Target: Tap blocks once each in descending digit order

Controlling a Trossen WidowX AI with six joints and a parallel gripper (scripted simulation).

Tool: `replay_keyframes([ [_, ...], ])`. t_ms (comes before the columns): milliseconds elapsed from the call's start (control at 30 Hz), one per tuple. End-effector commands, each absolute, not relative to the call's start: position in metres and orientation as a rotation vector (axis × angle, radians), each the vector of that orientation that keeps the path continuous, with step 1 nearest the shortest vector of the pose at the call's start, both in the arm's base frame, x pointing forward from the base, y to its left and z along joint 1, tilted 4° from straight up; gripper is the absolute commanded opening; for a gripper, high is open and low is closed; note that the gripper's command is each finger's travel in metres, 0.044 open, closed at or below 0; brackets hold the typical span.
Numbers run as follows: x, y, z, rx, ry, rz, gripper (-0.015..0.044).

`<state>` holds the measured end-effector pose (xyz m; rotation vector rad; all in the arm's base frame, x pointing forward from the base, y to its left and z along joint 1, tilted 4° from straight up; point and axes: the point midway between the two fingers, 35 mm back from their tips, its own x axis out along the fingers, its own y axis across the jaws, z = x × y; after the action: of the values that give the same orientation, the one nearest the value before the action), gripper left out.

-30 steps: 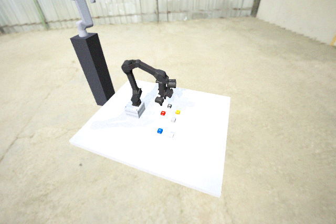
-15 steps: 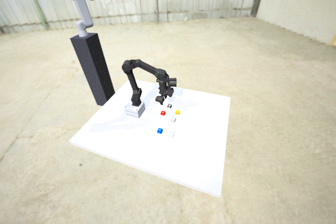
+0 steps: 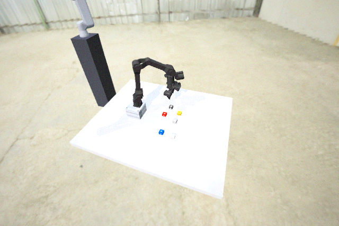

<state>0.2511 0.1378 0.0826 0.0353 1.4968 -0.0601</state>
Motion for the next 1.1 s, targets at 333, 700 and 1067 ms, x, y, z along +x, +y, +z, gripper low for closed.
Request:
replay_keyframes([
  [333, 0.252, 0.139, 0.082, 0.034, 1.496, -0.067, 0.0400],
  [700, 0.335, 0.073, 0.091, 0.029, 1.488, -0.072, 0.0400],
  [1067, 0.335, 0.073, 0.091, 0.029, 1.488, -0.072, 0.0400],
])
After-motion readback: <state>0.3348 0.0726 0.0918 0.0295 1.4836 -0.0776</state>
